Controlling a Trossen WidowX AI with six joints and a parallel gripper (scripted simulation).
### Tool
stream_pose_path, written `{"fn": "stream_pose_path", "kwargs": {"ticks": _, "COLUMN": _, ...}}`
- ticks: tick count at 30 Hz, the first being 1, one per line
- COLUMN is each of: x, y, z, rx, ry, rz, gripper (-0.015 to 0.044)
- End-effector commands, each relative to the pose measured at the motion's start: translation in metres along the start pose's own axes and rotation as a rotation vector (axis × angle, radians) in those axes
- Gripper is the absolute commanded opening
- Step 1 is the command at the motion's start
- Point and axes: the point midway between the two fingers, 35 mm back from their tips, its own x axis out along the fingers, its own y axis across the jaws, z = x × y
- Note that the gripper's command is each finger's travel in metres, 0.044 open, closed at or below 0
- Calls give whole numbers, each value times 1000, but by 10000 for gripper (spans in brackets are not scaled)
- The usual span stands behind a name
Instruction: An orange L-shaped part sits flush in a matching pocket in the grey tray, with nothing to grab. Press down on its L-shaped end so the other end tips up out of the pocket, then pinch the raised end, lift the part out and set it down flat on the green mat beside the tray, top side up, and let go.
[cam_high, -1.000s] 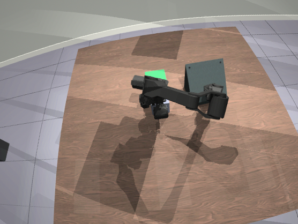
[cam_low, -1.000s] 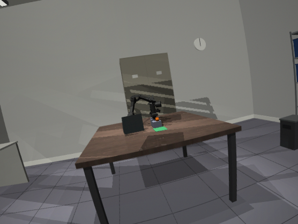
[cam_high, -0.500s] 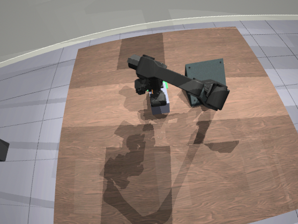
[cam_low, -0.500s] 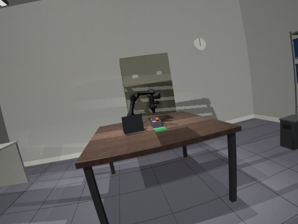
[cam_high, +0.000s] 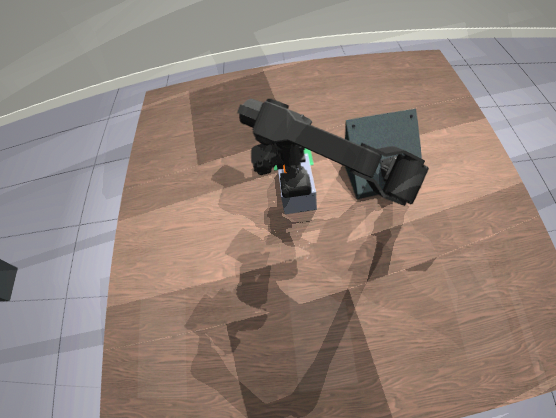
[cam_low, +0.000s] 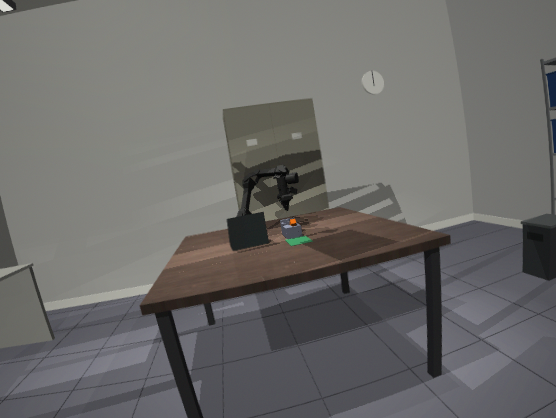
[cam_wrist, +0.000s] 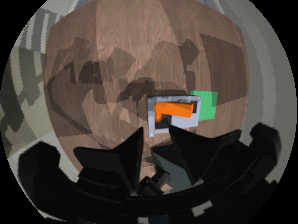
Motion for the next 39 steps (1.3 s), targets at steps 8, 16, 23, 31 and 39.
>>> {"fn": "stream_pose_path", "kwargs": {"ticks": 8, "x": 0, "y": 0, "z": 0, "rx": 5, "ry": -1, "rz": 0, "gripper": 180}}
{"fn": "stream_pose_path", "kwargs": {"ticks": 16, "x": -1, "y": -11, "z": 3, "rx": 248, "ry": 0, "rz": -2, "gripper": 280}}
{"fn": "stream_pose_path", "kwargs": {"ticks": 23, "x": -3, "y": -47, "z": 8, "rx": 982, "ry": 5, "rz": -7, "gripper": 280}}
{"fn": "stream_pose_path", "kwargs": {"ticks": 31, "x": -3, "y": -76, "z": 10, "rx": 1568, "ry": 9, "rz": -12, "gripper": 280}}
{"fn": "stream_pose_path", "kwargs": {"ticks": 39, "x": -3, "y": -76, "z": 10, "rx": 1568, "ry": 9, "rz": -12, "gripper": 280}}
